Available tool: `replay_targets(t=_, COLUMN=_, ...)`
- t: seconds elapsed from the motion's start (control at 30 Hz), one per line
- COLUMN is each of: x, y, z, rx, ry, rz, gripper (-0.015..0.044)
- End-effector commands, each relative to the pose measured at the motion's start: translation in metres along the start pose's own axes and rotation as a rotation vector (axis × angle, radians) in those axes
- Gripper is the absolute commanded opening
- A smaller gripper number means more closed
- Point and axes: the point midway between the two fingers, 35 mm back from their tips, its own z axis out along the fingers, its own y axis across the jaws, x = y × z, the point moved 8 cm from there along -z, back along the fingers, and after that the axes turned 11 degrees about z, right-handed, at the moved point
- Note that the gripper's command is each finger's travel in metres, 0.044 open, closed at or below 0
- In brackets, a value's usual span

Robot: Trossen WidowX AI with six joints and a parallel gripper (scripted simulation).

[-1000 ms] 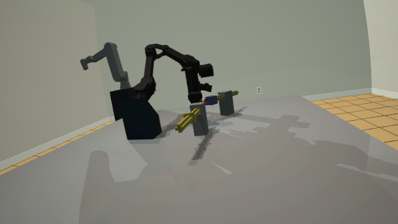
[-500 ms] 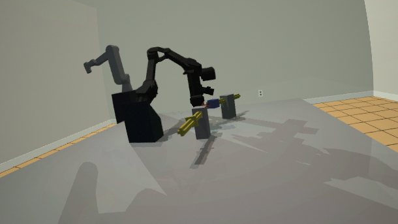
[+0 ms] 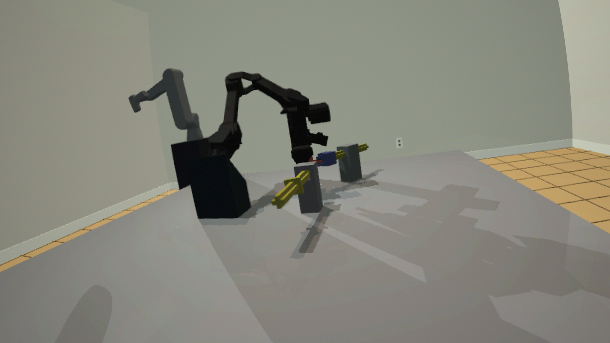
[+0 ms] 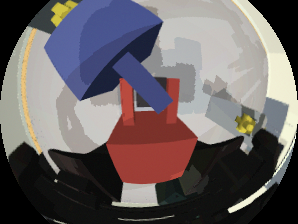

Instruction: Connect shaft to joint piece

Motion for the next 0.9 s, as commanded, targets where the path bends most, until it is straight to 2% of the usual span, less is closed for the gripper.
replay_targets(t=0.0, x=0.000, y=0.000, z=0.000, rx=0.000, ry=0.000, rz=0.000, gripper=0.0094)
replay_targets(t=0.13, x=0.000, y=0.000, z=0.000, rx=0.000, ry=0.000, rz=0.000, gripper=0.0000)
replay_targets(t=0.33, x=0.000, y=-0.001, z=0.000, rx=0.000, ry=0.000, rz=-0.013, gripper=0.0000)
replay_targets(t=0.87, x=-0.005, y=-0.014, z=0.000, rx=-0.002, ry=0.002, rz=-0.310, gripper=0.0000)
